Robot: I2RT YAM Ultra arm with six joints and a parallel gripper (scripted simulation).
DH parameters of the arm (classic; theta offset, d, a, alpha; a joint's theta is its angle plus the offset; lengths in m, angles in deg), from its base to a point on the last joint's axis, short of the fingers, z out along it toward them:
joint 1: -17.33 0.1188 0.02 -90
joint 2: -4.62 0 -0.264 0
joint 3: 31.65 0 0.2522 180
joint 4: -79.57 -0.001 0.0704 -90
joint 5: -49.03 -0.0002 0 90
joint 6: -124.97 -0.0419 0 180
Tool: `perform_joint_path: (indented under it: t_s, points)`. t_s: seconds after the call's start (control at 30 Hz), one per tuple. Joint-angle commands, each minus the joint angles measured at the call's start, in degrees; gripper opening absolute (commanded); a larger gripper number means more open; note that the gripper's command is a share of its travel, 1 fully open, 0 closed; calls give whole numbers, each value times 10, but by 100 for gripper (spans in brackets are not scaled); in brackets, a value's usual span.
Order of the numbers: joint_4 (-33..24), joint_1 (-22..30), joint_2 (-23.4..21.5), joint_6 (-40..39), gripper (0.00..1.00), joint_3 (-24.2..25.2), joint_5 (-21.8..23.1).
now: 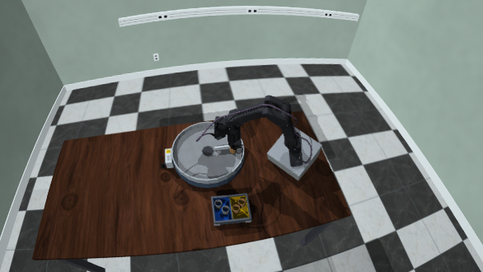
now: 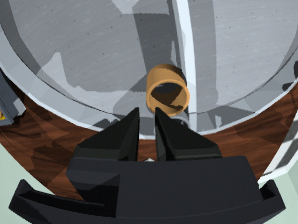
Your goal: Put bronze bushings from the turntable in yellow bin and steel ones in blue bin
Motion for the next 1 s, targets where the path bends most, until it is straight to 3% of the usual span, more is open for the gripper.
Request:
perform_joint_path:
  t_s: [0.0,0.07,0.97]
  points:
    - [31,-7,7,-10,14,-7,-3]
    - [34,-6,-11,-11,14,-1,-3]
    - [36,-5,-10,-10,14,-1,0]
